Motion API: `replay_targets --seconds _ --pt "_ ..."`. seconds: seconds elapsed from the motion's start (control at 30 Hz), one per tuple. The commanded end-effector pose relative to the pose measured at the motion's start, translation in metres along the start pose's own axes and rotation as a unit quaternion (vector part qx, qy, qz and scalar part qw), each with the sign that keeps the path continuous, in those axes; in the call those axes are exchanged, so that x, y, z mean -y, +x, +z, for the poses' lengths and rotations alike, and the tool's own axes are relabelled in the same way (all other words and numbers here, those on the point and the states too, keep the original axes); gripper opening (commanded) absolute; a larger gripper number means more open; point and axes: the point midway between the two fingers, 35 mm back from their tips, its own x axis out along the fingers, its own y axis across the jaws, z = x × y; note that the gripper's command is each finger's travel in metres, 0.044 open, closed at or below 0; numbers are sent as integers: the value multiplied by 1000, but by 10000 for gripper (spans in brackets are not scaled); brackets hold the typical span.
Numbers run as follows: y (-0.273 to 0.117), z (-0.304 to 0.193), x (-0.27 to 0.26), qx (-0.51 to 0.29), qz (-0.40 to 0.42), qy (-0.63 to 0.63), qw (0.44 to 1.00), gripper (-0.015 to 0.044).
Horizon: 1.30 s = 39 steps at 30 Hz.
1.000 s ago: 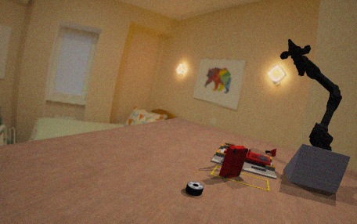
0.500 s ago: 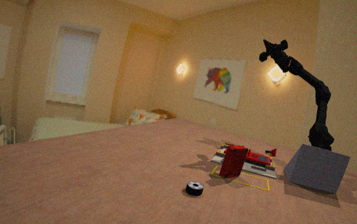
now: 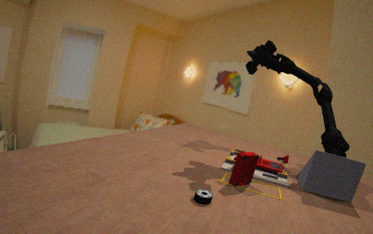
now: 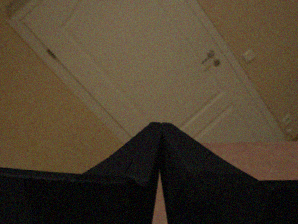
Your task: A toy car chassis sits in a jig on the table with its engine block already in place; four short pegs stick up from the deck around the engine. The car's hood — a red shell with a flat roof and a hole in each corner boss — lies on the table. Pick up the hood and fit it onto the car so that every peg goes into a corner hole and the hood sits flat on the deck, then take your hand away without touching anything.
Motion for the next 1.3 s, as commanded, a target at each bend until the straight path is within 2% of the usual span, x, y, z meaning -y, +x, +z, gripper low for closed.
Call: replay_targets --seconds 0.0,0.27,0.5,0.73,0.9,1.0,1.27 --pt "46 -39 10 -83 -26 9 996 0" --pt "115 -123 21 -246 -84 0 966 0" --pt "155 -206 24 -394 -136 -47 908 0" --pt "176 -291 24 -536 -186 -134 812 0" --pt "180 -356 23 -639 -219 -242 697 0" --pt "179 -372 23 -663 -227 -279 657 0" --pt "179 -374 25 -663 -227 -279 657 0"
